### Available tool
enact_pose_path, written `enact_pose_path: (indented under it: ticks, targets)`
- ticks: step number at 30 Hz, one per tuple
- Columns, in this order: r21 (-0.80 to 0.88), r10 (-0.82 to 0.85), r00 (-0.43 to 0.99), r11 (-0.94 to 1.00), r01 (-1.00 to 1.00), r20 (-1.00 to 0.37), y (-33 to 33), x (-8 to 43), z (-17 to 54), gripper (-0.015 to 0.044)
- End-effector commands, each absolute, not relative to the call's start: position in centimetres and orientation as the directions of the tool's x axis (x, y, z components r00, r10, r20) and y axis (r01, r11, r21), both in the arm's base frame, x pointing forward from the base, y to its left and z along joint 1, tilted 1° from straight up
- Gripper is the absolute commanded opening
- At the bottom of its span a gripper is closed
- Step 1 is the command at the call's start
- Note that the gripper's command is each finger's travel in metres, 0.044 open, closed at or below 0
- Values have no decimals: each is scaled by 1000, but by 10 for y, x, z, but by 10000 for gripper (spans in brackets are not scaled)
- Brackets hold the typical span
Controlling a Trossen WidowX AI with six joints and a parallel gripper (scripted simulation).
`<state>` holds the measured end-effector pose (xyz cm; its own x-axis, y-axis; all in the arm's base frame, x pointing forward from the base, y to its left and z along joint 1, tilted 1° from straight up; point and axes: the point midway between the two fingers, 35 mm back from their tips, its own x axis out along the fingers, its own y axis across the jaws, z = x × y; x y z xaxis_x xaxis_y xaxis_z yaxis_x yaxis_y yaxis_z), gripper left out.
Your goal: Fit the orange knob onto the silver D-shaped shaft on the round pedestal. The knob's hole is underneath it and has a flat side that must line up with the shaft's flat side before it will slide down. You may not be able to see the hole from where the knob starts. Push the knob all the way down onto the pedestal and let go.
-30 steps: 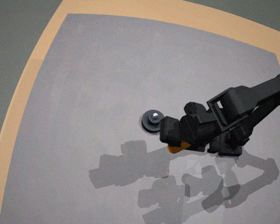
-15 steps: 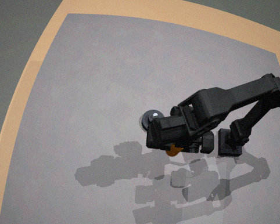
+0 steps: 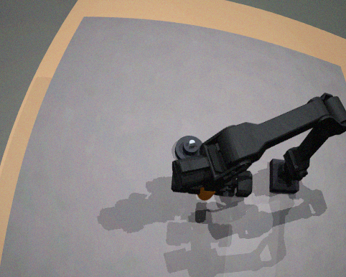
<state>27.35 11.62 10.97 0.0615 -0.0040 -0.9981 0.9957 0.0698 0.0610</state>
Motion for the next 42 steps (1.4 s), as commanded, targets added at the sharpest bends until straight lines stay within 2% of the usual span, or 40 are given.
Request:
enact_pose_path:
  ticks: [1,13,20,29,42]
  targets:
    - [59,0,59,74,996,-998,118,277,90,0]
    - [39,-1,40,71,997,-999,117,282,26,0]
    - [38,-2,38,70,997,-999,115,279,23,0]
    - [30,-7,31,66,997,-1000,116,279,24,236]
    - [30,-7,31,66,997,-1000,116,279,24,240]
